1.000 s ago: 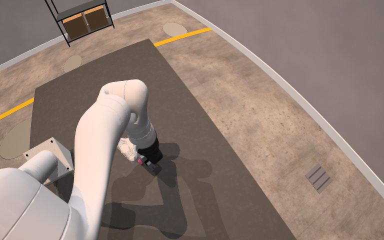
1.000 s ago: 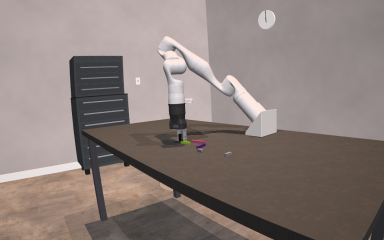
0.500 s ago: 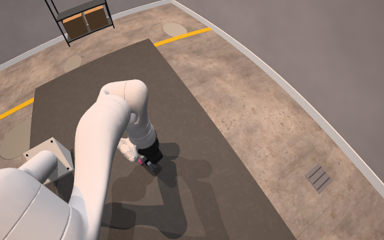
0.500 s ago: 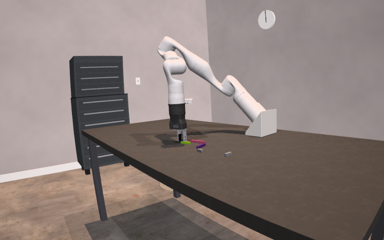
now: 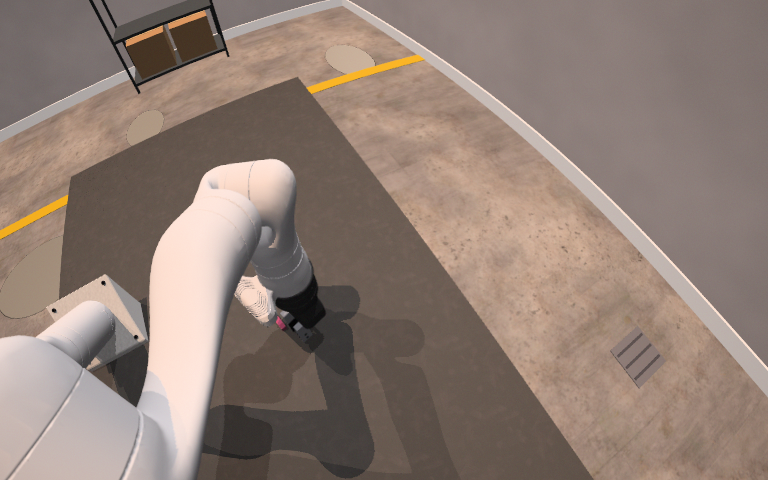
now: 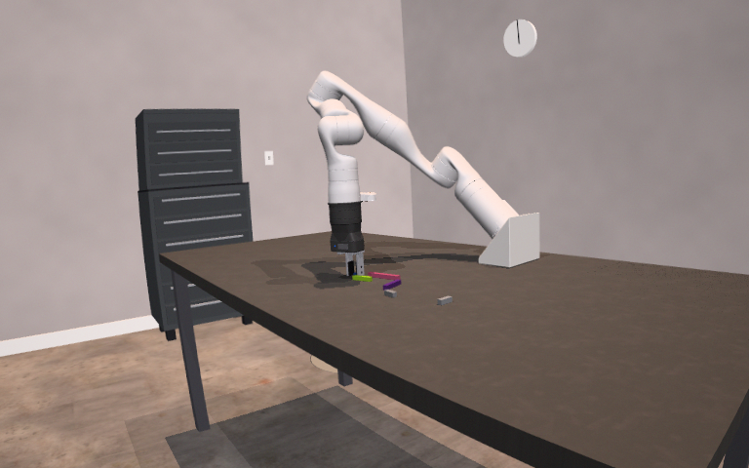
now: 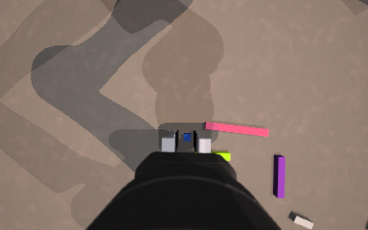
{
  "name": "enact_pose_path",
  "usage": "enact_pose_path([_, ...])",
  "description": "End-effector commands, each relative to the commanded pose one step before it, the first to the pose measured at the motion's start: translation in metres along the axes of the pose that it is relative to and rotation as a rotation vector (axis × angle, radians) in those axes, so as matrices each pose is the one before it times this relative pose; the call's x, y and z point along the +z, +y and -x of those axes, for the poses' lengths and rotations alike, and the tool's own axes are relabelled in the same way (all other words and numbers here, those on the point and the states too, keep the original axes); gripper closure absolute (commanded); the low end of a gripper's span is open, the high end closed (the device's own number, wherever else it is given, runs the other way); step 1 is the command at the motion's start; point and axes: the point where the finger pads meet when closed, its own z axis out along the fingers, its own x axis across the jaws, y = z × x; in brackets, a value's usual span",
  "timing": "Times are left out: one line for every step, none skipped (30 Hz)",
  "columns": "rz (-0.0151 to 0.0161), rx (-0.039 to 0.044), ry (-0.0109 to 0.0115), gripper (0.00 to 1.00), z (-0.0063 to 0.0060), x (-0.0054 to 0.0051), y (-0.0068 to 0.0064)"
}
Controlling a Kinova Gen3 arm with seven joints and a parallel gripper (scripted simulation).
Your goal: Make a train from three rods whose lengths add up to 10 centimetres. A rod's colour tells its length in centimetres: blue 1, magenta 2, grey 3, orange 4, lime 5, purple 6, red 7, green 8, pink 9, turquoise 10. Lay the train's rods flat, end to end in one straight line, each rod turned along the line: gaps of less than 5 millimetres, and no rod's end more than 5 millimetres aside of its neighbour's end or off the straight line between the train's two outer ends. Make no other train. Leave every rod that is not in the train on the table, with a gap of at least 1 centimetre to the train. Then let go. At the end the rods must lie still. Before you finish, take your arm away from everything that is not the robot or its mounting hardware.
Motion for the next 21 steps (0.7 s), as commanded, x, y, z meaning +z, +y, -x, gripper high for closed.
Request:
enact_pose_path([0.00044, 0.00239, 0.00128, 0.46, -0.00066, 0.00264, 0.00004])
enact_pose_path([0.0, 0.0, 0.0, 0.76, 0.0, 0.0, 0.0])
enact_pose_path([0.0, 0.0, 0.0, 0.76, 0.0, 0.0, 0.0])
enact_pose_path([0.0, 0.0, 0.0, 0.76, 0.0, 0.0, 0.0])
enact_pose_path([0.0, 0.0, 0.0, 0.76, 0.0, 0.0, 0.0])
enact_pose_path([0.0, 0.0, 0.0, 0.76, 0.0, 0.0, 0.0])
enact_pose_path([0.0, 0.0, 0.0, 0.76, 0.0, 0.0, 0.0])
enact_pose_path([0.0, 0.0, 0.0, 0.76, 0.0, 0.0, 0.0])
enact_pose_path([0.0, 0.0, 0.0, 0.76, 0.0, 0.0, 0.0])
enact_pose_path([0.0, 0.0, 0.0, 0.76, 0.0, 0.0, 0.0])
enact_pose_path([0.0, 0.0, 0.0, 0.76, 0.0, 0.0, 0.0])
enact_pose_path([0.0, 0.0, 0.0, 0.76, 0.0, 0.0, 0.0])
enact_pose_path([0.0, 0.0, 0.0, 0.76, 0.0, 0.0, 0.0])
enact_pose_path([0.0, 0.0, 0.0, 0.76, 0.0, 0.0, 0.0])
enact_pose_path([0.0, 0.0, 0.0, 0.76, 0.0, 0.0, 0.0])
enact_pose_path([0.0, 0.0, 0.0, 0.76, 0.0, 0.0, 0.0])
enact_pose_path([0.0, 0.0, 0.0, 0.76, 0.0, 0.0, 0.0])
enact_pose_path([0.0, 0.0, 0.0, 0.76, 0.0, 0.0, 0.0])
enact_pose_path([0.0, 0.0, 0.0, 0.76, 0.0, 0.0, 0.0])
enact_pose_path([0.0, 0.0, 0.0, 0.76, 0.0, 0.0, 0.0])
enact_pose_path([0.0, 0.0, 0.0, 0.76, 0.0, 0.0, 0.0])
